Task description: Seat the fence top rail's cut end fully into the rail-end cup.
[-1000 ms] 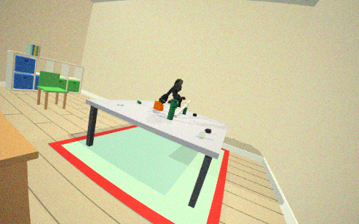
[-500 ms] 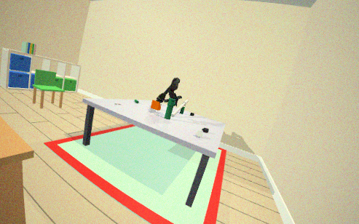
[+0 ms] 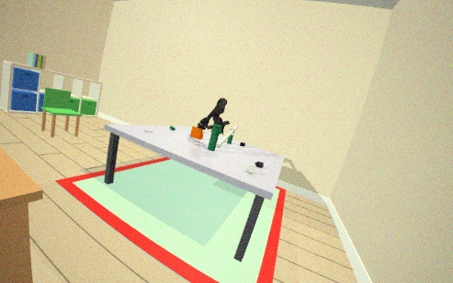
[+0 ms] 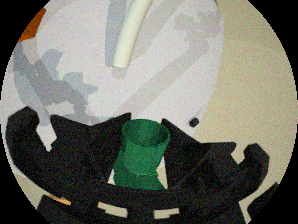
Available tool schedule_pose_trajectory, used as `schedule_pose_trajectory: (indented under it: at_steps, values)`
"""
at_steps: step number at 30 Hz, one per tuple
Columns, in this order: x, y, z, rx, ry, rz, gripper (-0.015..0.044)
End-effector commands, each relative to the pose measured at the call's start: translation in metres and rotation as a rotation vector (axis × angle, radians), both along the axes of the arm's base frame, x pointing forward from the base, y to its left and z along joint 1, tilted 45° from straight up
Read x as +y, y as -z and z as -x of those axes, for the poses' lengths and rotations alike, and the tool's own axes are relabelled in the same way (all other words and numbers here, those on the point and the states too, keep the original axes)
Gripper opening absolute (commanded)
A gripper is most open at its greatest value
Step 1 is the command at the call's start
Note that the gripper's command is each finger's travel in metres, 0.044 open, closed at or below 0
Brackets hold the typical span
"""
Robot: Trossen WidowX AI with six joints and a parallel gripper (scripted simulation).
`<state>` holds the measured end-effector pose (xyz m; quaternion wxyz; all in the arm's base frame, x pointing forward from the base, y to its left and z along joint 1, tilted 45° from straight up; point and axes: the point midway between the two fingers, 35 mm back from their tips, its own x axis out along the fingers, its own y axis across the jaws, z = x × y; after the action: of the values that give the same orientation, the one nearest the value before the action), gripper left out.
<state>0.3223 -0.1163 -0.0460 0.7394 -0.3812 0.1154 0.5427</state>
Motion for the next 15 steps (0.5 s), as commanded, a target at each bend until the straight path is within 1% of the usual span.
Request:
schedule_pose_trajectory:
  at_steps: [1,9,15]
  values:
    - [0.0,0.0,0.0,0.0,0.0,0.0,0.0]
    - [0.0,0.0,0.0,0.0,0.0,0.0,0.0]
    - [0.0,0.0,0.0,0.0,0.0,0.0,0.0157]
